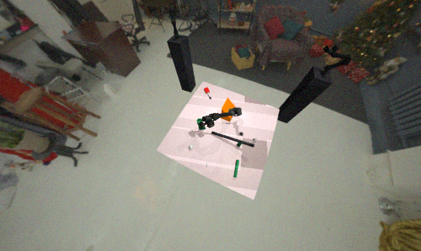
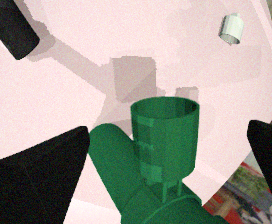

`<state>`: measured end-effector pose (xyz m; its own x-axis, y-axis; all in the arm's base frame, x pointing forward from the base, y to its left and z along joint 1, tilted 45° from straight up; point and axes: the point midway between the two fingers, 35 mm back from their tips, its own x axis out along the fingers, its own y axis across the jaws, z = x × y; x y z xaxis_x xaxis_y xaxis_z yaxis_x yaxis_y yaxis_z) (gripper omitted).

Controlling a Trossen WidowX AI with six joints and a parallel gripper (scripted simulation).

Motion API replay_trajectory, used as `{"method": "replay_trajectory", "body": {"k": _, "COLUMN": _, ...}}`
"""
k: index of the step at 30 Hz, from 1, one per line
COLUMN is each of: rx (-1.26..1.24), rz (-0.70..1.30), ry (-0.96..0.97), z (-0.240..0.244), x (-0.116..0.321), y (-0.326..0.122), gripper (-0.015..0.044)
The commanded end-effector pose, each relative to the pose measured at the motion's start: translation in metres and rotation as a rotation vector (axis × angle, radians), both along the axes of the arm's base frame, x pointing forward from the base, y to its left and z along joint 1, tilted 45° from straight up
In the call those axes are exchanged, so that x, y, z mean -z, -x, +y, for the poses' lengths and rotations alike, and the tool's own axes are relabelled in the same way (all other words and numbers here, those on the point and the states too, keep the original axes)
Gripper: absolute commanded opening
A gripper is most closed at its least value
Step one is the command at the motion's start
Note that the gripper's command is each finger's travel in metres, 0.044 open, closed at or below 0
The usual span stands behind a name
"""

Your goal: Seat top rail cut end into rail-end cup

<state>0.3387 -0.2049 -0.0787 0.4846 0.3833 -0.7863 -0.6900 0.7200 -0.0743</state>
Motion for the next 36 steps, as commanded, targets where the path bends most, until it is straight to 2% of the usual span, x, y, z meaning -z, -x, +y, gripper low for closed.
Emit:
{"method": "replay_trajectory", "body": {"k": 1, "rx": 0.001, "rz": 0.004, "ry": 0.000, "z": 0.003, "x": 0.005, "y": -0.003, "gripper": 0.0440}}
{"method": "replay_trajectory", "body": {"k": 28, "rx": 0.001, "rz": 0.002, "ry": -0.002, "z": 0.021, "x": 0.039, "y": -0.023, "gripper": 0.0440}}
{"method": "replay_trajectory", "body": {"k": 36, "rx": 0.001, "rz": 0.002, "ry": -0.002, "z": 0.021, "x": 0.039, "y": -0.023, "gripper": 0.0230}}
